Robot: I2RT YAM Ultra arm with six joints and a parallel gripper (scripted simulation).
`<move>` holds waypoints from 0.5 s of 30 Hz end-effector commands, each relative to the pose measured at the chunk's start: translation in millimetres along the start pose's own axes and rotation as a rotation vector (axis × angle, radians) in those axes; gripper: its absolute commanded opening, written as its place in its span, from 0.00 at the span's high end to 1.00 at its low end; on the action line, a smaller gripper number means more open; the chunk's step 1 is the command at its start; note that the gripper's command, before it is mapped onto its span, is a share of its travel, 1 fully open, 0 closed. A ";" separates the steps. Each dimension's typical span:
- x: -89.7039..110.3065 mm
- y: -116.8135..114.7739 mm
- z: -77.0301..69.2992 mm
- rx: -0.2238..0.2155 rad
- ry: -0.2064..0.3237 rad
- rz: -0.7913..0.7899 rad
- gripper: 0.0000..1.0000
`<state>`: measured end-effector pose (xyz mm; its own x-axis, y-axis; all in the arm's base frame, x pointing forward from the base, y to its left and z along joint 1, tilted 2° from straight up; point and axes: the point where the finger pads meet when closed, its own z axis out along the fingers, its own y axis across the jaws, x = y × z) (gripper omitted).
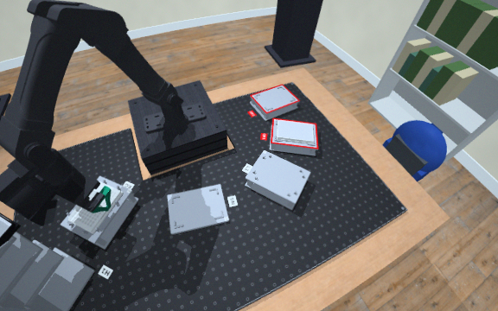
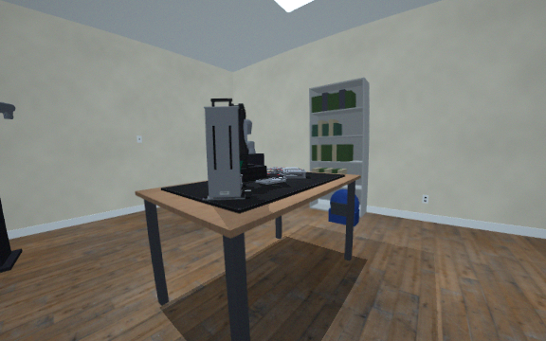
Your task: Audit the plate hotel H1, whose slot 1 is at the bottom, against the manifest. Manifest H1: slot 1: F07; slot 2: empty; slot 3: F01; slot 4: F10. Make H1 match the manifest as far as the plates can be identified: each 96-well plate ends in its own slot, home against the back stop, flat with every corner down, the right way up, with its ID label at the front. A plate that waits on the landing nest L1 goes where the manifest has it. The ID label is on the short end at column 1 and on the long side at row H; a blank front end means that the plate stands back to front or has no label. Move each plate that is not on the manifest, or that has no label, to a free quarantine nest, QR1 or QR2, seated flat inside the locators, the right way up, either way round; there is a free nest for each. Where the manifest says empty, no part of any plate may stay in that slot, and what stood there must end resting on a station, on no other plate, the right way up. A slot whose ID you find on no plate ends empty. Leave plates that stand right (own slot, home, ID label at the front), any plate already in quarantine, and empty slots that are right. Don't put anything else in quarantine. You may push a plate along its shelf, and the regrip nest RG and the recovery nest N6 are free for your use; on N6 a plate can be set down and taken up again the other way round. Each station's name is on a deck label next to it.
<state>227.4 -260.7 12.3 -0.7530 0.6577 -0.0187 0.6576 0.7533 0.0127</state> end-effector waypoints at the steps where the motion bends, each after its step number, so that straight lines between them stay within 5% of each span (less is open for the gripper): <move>1: -8.1 -0.7 -2.6 0.004 -0.035 0.001 0.00; 15: -8.7 -0.8 14.1 0.004 -0.035 0.001 0.00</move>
<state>228.0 -260.9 -5.8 -0.7531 0.6576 -0.0178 0.6575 0.7533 0.0128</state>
